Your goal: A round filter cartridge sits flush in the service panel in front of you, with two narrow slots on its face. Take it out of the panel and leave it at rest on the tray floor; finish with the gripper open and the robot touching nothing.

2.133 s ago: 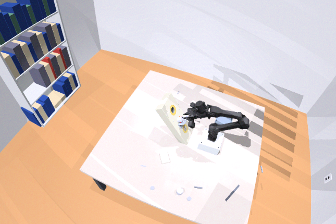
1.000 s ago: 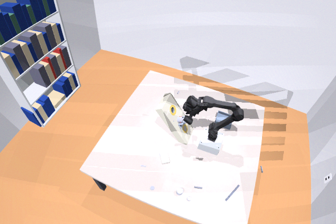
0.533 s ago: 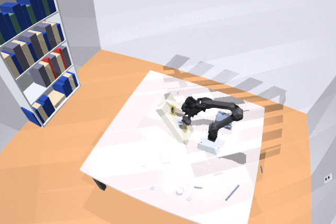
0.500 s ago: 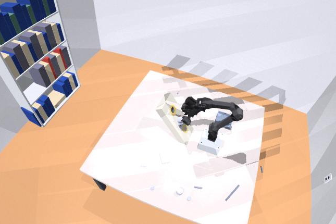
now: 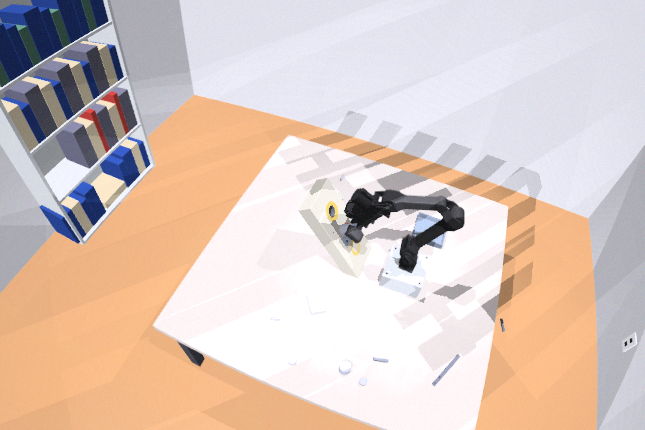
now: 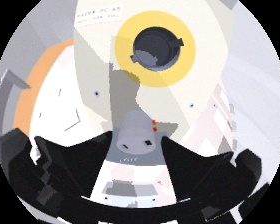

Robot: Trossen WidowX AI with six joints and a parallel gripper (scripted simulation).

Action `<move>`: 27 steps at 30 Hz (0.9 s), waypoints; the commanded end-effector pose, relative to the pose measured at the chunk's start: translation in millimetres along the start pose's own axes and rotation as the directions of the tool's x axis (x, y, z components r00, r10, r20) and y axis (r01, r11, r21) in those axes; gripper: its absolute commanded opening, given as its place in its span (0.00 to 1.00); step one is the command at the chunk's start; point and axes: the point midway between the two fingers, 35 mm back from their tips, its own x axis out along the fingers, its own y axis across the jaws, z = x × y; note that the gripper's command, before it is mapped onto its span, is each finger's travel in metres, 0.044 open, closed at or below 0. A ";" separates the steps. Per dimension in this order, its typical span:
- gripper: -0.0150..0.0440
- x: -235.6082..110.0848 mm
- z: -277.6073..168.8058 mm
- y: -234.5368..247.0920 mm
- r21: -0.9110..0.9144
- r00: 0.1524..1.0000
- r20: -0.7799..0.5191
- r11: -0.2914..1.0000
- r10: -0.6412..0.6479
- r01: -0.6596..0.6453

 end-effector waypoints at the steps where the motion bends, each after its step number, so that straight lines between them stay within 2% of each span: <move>1: 0.77 6.4 -2.8 0.7 -0.005 1.000 -0.008 1.000 0.005 -0.005; 3: 0.77 6.7 -2.8 0.7 -0.005 1.000 -0.008 1.000 0.005 -0.005; 5: 0.68 3.6 -0.8 -0.2 0.000 1.000 -0.002 1.000 0.000 0.000; 15: 0.57 3.6 -0.8 -0.2 0.000 1.000 -0.002 1.000 0.000 0.000; 22: 0.26 -0.1 7.3 -0.1 0.000 1.000 -0.002 1.000 0.000 0.000; 27: 0.25 -6.4 21.5 0.1 0.000 1.000 -0.001 1.000 0.000 0.000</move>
